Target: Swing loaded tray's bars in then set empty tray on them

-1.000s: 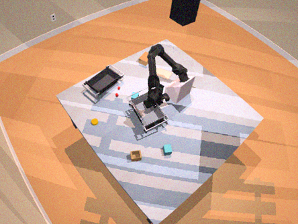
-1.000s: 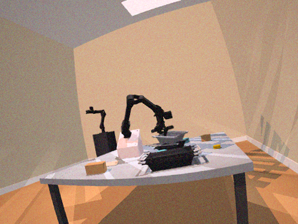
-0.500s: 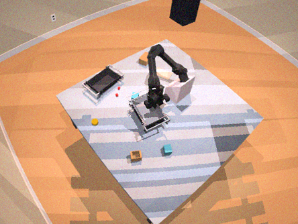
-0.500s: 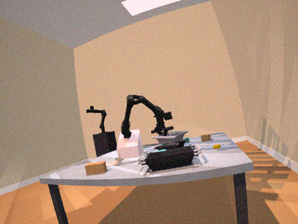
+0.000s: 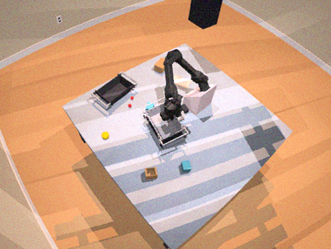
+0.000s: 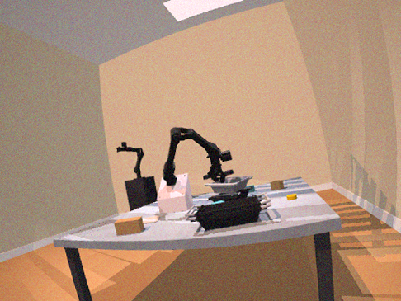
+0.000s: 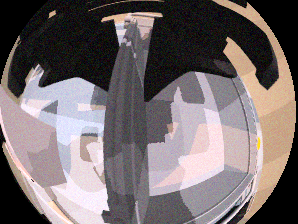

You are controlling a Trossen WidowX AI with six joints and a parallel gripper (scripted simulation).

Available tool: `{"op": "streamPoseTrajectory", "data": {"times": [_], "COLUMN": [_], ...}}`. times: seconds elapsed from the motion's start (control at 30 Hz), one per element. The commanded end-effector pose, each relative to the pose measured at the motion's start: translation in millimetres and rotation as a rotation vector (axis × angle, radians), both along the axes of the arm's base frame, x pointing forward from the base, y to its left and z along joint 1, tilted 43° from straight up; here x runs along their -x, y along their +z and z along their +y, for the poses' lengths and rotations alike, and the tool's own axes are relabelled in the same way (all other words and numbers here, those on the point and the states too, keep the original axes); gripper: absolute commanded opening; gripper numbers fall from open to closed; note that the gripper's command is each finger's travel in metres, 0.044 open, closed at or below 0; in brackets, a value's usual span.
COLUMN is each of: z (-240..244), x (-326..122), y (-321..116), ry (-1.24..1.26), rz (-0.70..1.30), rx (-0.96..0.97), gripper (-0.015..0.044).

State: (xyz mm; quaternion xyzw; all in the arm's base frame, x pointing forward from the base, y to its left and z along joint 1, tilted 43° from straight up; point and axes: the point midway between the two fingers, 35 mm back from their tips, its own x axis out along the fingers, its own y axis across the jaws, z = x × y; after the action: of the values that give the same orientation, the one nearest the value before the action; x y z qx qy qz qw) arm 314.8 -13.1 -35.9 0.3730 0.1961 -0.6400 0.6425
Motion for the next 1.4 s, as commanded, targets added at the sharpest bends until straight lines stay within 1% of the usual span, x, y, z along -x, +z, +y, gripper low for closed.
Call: {"op": "streamPoseTrajectory", "data": {"times": [0.0, 1.1, 1.13, 1.37], "z": [-4.3, -4.3, -0.6, -8.9], "x": [6.2, 6.2, 0.4, 7.7], "y": [-4.4, -4.4, -0.6, -10.2], "ry": [-0.013, -0.013, -0.001, -0.013], "rz": [0.025, 0.025, 0.001, 0.024], "rx": [-0.006, -0.006, 0.0, -0.006], "gripper": [0.0, 0.0, 0.0, 0.0]}}
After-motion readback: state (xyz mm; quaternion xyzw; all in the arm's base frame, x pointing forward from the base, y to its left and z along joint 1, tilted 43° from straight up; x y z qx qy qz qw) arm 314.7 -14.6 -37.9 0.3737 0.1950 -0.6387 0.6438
